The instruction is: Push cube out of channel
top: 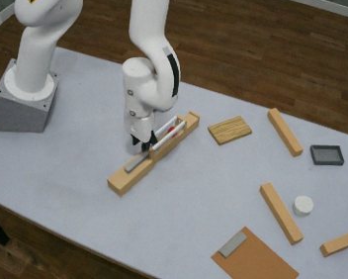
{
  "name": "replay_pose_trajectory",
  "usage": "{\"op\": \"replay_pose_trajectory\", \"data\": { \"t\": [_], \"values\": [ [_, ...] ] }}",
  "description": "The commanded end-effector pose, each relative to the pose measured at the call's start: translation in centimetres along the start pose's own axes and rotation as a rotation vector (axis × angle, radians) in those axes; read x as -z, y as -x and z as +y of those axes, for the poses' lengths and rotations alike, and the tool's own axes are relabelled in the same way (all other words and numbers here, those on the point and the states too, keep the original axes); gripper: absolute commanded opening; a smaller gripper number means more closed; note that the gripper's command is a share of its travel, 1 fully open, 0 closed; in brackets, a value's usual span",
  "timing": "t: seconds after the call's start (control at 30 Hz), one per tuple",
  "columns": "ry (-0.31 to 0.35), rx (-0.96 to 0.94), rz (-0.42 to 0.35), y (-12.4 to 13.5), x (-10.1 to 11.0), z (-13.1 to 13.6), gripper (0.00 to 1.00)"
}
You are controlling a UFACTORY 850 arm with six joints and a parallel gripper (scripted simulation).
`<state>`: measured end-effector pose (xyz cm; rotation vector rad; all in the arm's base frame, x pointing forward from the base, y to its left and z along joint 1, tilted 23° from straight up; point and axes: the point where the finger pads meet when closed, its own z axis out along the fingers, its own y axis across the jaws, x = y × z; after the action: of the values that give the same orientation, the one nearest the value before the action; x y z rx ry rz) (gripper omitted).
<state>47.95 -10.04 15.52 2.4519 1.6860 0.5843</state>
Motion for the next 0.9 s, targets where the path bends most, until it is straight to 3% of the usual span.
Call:
{"op": "replay_pose_trajectory", "data": {
  "t": [0.0, 0.17, 0.3, 0.4, 0.47, 0.5, 0.6, 0.8, 0.87],
  "values": [
    [0.001, 0.000, 0.000, 0.0, 0.1, 0.1, 0.39],
    [-0.005, -0.007, -0.003, -1.6, -0.2, -0.3, 0.39],
    [-0.021, -0.043, -0.014, -9.0, -0.9, -2.5, 0.39],
    [-0.022, -0.081, -0.021, -13.0, -0.9, -4.7, 0.39],
    [-0.022, -0.081, -0.021, -13.0, -0.9, -4.7, 0.39],
    [-0.020, -0.095, -0.021, -17.2, -1.0, -6.9, 0.39],
    [-0.009, -0.130, -0.013, -19.5, -0.6, -8.9, 0.39],
    [0.000, -0.154, -0.001, -27.4, 0.2, -14.6, 0.39],
    [0.000, -0.154, -0.001, -28.4, 0.3, -15.3, 0.39]
  ]
}}
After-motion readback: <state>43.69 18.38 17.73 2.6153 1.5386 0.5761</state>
